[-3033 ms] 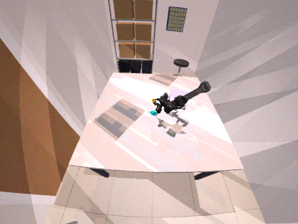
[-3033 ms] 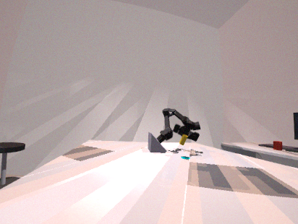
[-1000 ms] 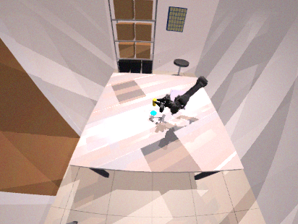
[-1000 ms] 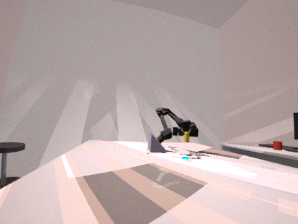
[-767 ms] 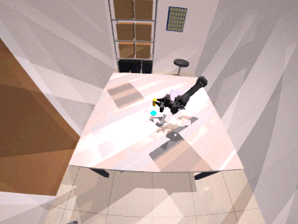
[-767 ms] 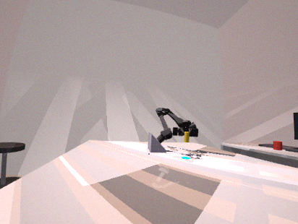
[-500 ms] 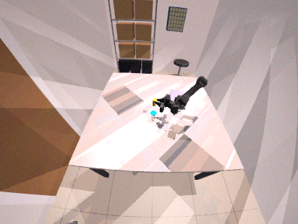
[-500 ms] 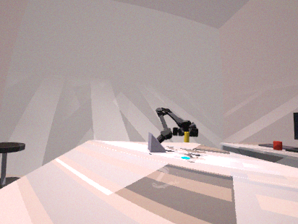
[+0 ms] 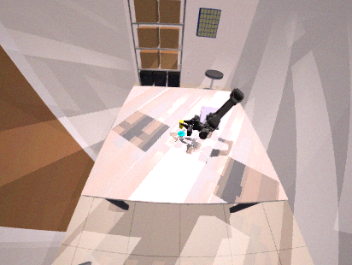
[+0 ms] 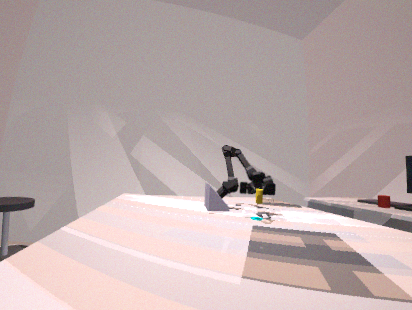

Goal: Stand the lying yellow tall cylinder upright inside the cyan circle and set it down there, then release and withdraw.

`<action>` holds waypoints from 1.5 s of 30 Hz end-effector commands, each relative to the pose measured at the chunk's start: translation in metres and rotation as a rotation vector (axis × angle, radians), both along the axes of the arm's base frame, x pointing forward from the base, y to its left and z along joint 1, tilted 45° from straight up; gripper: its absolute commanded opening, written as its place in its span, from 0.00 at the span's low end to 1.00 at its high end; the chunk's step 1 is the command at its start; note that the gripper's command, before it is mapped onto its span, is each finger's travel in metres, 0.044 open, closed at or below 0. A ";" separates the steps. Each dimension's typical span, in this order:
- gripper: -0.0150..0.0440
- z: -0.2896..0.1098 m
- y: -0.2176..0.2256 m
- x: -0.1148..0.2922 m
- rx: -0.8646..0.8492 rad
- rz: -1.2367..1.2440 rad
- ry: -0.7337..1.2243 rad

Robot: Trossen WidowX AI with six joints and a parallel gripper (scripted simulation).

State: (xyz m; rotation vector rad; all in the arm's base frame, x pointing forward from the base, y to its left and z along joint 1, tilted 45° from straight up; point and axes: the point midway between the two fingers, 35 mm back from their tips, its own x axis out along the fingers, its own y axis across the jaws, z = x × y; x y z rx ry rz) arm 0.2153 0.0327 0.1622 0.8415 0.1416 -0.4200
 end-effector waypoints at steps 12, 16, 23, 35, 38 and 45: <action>0.43 -0.029 0.024 0.003 -0.009 -0.007 0.002; 0.43 -0.036 0.030 0.002 -0.012 -0.005 -0.002; 0.43 -0.046 0.038 0.001 -0.016 -0.002 -0.011; 0.43 -0.058 0.051 0.001 -0.007 0.004 -0.005; 0.43 -0.058 0.051 0.001 -0.007 0.004 -0.005; 0.48 -0.058 0.051 0.001 -0.007 0.004 -0.005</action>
